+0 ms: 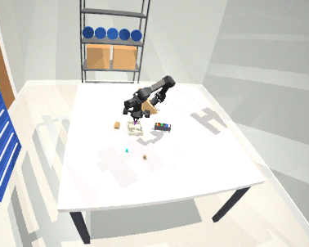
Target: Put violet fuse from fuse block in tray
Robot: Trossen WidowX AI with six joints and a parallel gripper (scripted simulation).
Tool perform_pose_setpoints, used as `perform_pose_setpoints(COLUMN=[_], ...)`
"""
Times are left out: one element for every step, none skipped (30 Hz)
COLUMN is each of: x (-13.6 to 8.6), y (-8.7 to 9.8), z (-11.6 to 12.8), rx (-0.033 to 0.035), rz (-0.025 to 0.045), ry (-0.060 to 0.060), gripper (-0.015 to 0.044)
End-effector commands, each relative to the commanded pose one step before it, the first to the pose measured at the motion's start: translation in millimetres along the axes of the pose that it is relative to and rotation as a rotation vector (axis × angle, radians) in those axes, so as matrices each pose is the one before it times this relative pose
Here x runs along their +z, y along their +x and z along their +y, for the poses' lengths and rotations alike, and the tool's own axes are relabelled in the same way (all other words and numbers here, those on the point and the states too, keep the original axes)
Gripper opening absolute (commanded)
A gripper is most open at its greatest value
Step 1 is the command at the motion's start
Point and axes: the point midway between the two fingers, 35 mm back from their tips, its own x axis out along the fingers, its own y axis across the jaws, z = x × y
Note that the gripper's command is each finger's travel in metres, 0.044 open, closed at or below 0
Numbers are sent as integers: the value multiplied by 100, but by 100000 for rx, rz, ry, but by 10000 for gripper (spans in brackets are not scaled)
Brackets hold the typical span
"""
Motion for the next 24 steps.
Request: perform_pose_setpoints(x=[-39,-7,-8,-9,-8,-5,-2,0,6,0,0,0,0,0,0,0,0,0,0,0,11,25,13,-22], y=[787,161,160,160,128,77,26,0,-325,0,0,0,0,0,0,0,0,0,0,0,-203,-611,-1024,-1029], z=[144,5,5,5,4,3,1,0,-106,0,0,0,0,0,0,0,0,0,0,0,-2,-2,9,26], rx=[582,8,9,9,7,5,2,0,-481,0,0,0,0,0,0,0,0,0,0,0,15,48,90,104], rz=[133,1,1,1,1,1,0,0,80,0,0,0,0,0,0,0,0,0,0,0,-5,-13,-17,-13], ry=[259,-3,-3,-3,-2,-1,0,0,-244,0,0,0,0,0,0,0,0,0,0,0,18,53,87,84], gripper=[0,0,0,0,0,0,0,0,26,53,79,105,131,157,184,210,236,263,289,315,330,330,330,330])
